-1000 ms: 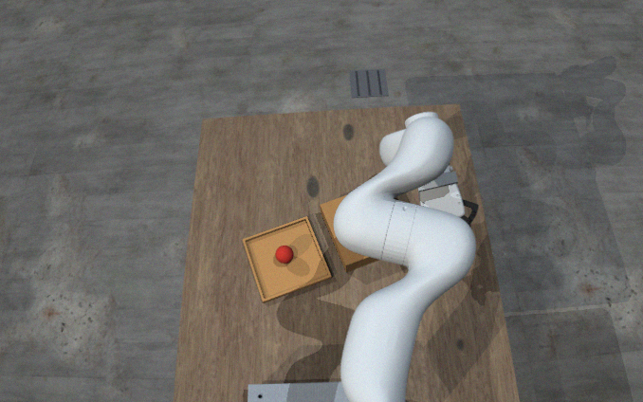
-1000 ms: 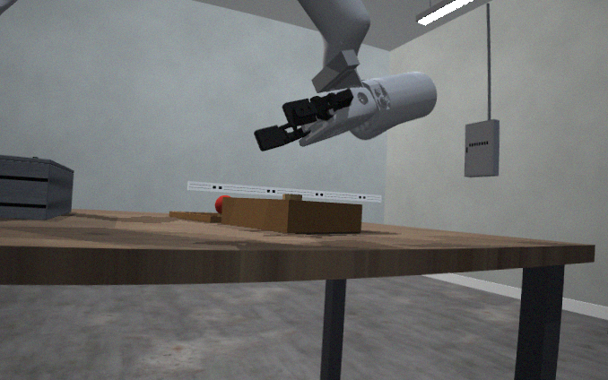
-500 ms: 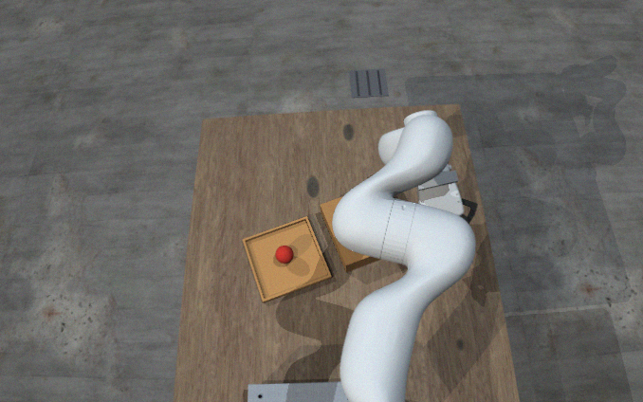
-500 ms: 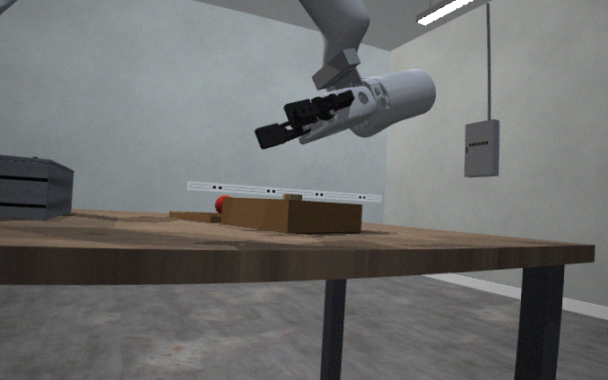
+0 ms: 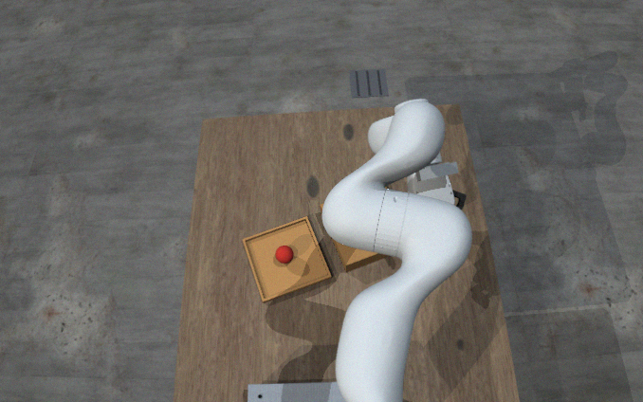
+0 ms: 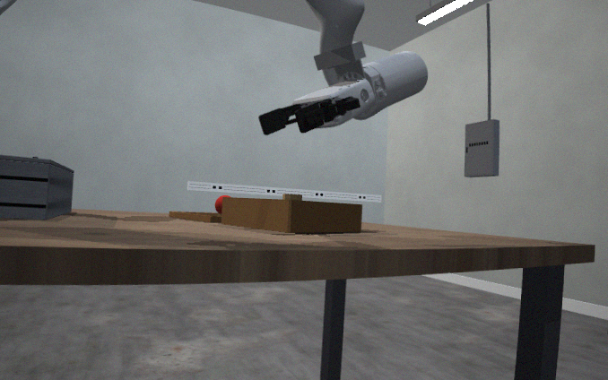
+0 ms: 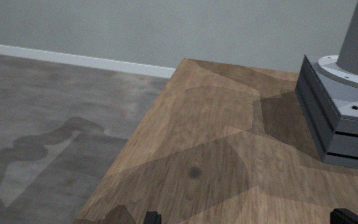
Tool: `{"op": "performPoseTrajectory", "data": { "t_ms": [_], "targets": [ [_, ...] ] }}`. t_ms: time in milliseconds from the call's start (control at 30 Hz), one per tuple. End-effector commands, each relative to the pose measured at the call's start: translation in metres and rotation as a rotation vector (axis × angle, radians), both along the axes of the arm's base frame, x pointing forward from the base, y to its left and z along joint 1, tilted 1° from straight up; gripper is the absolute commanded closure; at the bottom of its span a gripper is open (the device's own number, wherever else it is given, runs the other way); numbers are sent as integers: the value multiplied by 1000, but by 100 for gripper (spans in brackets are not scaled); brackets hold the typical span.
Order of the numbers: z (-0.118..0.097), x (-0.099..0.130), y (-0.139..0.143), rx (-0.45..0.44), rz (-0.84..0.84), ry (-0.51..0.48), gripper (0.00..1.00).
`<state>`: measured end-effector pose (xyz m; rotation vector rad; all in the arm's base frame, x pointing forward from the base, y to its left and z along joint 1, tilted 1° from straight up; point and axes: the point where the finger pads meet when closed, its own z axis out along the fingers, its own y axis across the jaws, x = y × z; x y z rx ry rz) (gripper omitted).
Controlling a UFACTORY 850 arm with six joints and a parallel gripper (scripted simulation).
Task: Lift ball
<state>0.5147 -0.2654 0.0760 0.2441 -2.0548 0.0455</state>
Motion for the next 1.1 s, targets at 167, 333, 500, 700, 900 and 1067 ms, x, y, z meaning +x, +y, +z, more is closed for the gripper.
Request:
{"op": "performPoseTrajectory", "data": {
  "t_ms": [167, 333, 500, 700, 900, 1067],
  "targets": [
    [18, 21, 29, 324, 215, -90, 0],
    [35, 37, 56, 560, 415, -147, 0],
    [55, 53, 91, 740, 608, -183, 0],
    [79, 68, 130, 905, 825, -205, 0],
    [107, 79, 172, 1077, 1096, -211, 0],
    [136, 85, 214, 1196, 1352, -187, 0]
  ]
}}
